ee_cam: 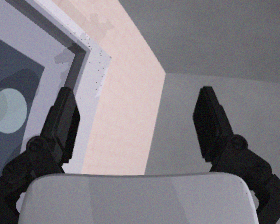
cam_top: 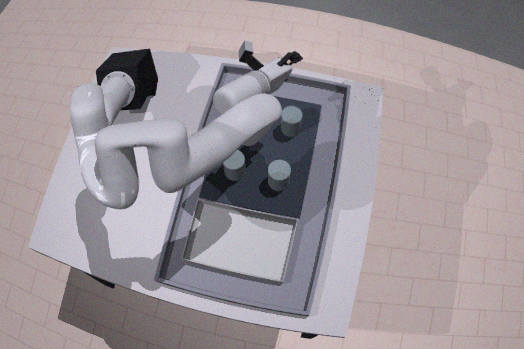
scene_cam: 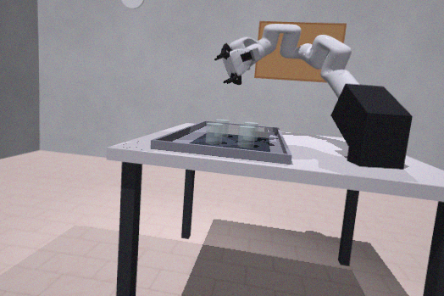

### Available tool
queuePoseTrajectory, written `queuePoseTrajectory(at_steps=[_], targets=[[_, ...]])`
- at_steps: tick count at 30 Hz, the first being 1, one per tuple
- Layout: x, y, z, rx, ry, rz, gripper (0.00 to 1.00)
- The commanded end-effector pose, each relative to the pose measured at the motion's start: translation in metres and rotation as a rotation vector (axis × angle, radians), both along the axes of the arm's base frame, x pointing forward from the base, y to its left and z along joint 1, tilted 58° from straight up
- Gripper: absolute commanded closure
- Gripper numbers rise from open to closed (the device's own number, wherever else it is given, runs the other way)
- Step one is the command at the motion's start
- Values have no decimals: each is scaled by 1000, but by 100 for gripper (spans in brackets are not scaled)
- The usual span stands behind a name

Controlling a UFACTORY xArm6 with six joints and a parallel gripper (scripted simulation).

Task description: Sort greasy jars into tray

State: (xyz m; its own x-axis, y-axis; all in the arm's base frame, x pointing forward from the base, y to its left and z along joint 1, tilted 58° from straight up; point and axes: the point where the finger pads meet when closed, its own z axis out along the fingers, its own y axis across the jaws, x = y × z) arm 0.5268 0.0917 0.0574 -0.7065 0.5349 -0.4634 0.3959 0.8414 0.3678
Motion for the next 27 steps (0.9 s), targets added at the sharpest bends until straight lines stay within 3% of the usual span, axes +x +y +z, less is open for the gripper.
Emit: queuePoseTrajectory(at_steps=[1,8,10,25,27], targets=[[-23,-13,7,156,-222,74,0],[-62,-37,15,139,-248,48,0],[-62,-37,15,139,-248,48,0],[-146,-88,32,182,-378,35,0],[-146,-88,32,182,-378,35,0]])
